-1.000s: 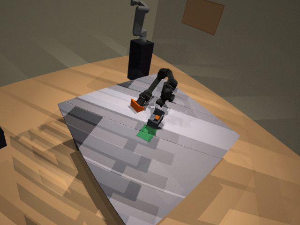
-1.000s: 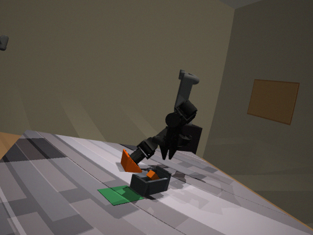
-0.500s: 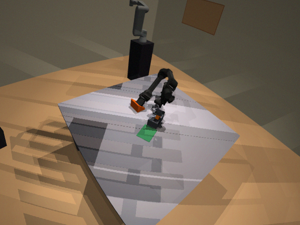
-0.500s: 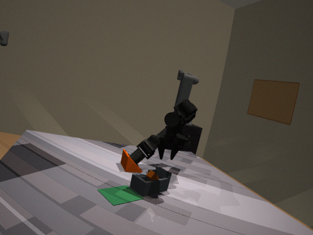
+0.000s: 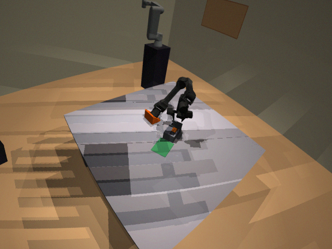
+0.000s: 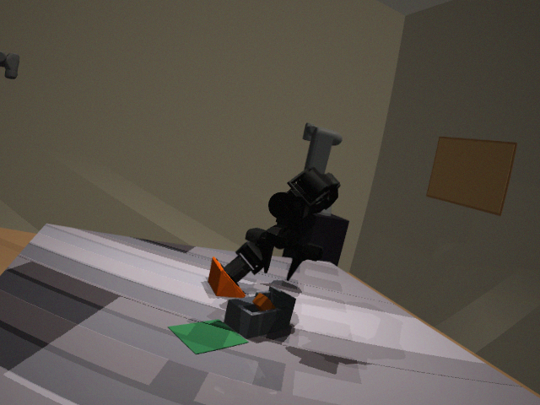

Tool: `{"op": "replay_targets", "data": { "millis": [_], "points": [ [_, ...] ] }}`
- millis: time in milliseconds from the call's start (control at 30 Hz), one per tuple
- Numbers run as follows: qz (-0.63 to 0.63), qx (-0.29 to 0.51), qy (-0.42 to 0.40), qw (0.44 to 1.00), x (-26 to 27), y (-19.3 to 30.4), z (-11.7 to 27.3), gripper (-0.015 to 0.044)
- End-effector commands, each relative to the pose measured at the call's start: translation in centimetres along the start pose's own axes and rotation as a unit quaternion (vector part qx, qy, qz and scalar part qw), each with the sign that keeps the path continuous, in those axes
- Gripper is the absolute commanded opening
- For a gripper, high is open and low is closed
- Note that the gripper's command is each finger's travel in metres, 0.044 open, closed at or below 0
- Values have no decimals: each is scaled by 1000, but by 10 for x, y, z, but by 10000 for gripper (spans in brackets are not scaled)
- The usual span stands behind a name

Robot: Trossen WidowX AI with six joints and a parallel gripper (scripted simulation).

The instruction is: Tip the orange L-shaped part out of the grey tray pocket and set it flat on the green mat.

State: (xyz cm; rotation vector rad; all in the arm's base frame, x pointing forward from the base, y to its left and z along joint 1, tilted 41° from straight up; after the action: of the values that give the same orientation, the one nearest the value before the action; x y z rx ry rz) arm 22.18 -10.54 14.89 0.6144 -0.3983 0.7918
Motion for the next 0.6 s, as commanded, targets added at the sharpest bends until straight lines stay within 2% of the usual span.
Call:
{"op": "replay_targets", "data": {
  "millis": [0,267,567],
  "points": [
    [-192,2,4,981,-11,-20,0,280],
    [-192,2,4,981,-11,-20,-3,280],
    [-192,2,4,981,-11,-20,-31,280]
  ]
}}
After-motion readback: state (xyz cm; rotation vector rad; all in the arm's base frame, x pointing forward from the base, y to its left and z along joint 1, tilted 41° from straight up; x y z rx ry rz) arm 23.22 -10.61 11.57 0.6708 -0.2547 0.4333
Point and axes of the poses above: the point midway between the two fingers, 35 mm back from their tips, its own z axis back along the fingers, its own x axis across the jaws, y = z × x, the point moved 3 cm from there along z, back along the fingers, and after that the axes turned 10 degrees about z, right-handed, at the moved point
